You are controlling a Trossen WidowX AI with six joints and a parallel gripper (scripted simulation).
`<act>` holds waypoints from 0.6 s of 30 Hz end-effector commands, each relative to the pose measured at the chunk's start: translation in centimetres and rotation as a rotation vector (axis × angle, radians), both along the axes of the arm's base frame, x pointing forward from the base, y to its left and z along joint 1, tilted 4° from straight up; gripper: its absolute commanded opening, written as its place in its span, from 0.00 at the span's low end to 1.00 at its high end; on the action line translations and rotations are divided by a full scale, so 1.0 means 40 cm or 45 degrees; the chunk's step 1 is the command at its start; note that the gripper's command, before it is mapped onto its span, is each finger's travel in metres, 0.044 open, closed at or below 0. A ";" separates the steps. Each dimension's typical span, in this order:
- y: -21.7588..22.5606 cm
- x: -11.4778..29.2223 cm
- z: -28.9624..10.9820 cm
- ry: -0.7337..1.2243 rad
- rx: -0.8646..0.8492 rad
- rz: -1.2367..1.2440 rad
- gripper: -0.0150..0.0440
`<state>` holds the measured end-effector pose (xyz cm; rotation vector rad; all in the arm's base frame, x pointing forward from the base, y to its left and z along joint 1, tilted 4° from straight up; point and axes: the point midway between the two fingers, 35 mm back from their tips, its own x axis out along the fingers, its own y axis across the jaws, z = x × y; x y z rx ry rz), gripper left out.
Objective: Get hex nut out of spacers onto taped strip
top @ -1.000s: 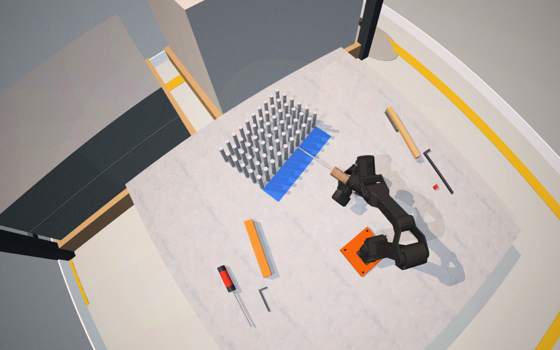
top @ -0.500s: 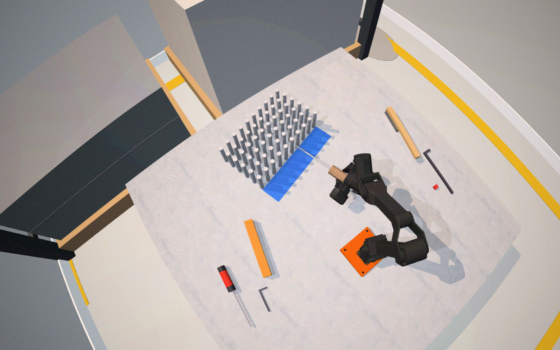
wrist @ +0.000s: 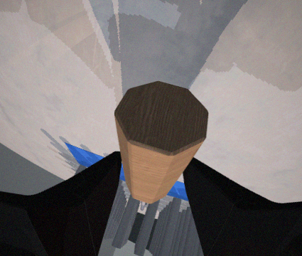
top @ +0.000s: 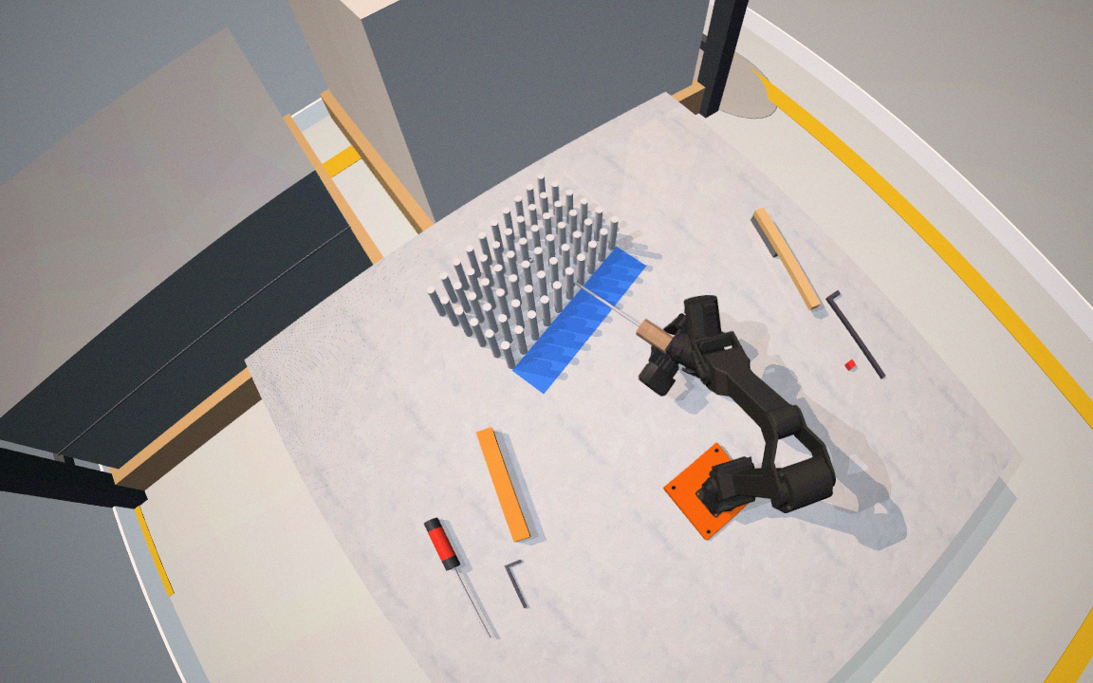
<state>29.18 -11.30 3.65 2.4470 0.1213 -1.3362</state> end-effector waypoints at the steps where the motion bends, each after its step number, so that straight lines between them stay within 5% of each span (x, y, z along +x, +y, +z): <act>1: -0.001 0.017 0.005 -0.011 -0.003 -0.001 0.25; 18: 0.007 0.048 0.004 -0.012 -0.002 -0.001 0.25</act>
